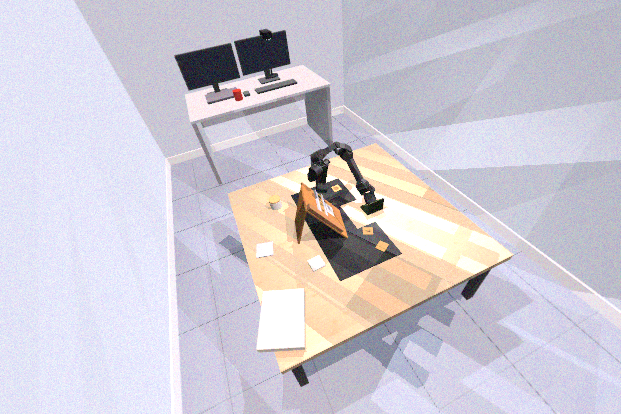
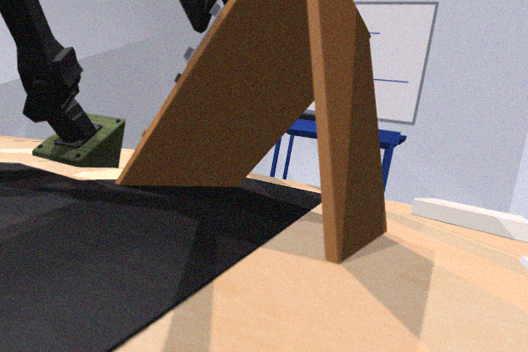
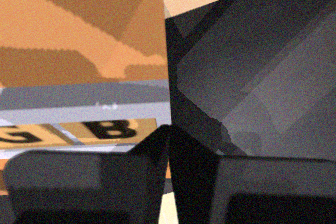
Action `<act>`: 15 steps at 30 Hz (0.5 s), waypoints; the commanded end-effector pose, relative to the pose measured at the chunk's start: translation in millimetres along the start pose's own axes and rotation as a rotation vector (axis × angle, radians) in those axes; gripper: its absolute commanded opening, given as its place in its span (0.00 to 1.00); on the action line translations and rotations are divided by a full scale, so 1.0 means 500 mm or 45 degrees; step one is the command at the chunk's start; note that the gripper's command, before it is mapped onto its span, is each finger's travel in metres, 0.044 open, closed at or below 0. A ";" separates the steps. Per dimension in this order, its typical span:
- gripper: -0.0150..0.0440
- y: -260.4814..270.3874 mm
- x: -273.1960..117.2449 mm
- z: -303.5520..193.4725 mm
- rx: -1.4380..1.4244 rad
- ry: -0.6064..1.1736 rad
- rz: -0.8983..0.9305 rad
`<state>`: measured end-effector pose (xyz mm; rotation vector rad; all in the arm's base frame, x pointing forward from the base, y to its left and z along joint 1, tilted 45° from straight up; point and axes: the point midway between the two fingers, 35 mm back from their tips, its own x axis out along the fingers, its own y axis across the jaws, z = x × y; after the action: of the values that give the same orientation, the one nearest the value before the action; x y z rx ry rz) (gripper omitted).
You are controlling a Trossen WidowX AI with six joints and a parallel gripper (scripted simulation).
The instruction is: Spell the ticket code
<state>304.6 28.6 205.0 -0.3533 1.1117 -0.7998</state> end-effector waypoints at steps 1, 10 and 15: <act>0.25 0.002 0.003 0.003 -0.013 0.003 -0.009; 0.25 0.002 0.005 0.005 -0.061 0.001 -0.016; 0.25 0.002 0.006 0.006 -0.082 0.000 -0.018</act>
<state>307.6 26.9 203.5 -0.4032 1.1358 -0.7821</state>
